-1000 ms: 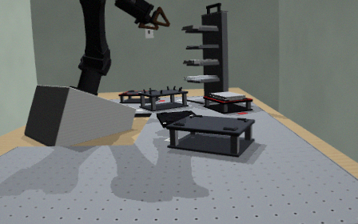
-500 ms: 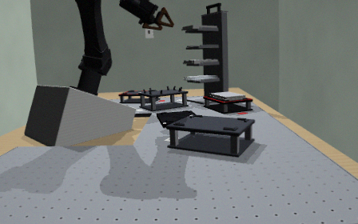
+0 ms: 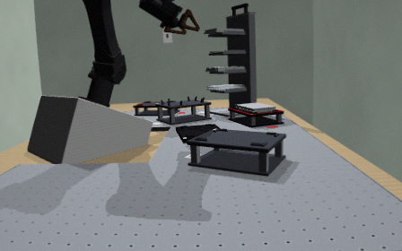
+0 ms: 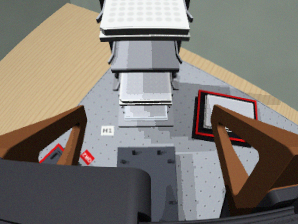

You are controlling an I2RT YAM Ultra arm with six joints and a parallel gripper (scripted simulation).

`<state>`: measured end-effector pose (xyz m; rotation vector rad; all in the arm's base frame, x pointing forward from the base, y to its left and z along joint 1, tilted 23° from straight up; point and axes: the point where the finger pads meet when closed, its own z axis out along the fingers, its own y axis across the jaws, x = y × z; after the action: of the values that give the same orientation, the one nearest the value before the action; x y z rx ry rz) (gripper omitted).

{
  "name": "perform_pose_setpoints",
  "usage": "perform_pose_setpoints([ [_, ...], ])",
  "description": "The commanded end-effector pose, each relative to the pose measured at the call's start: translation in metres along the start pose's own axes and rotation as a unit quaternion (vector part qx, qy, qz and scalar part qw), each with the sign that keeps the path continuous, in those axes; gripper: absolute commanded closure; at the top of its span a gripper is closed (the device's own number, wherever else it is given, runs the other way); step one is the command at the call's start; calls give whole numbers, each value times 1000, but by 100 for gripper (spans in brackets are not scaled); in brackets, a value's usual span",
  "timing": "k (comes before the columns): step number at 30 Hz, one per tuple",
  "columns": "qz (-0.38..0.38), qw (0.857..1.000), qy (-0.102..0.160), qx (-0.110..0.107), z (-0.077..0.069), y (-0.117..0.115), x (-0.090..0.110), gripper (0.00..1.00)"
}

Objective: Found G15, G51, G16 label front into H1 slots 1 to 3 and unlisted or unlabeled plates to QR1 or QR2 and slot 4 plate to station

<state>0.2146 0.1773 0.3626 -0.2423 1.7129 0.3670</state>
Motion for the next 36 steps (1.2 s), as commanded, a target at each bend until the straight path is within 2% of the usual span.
perform_pose_setpoints([
  [1, 6, 1000, -7, -10, 0, 2, -8, 0],
  [36, 6, 1000, -8, -10, 36, 3, -28, 0],
])
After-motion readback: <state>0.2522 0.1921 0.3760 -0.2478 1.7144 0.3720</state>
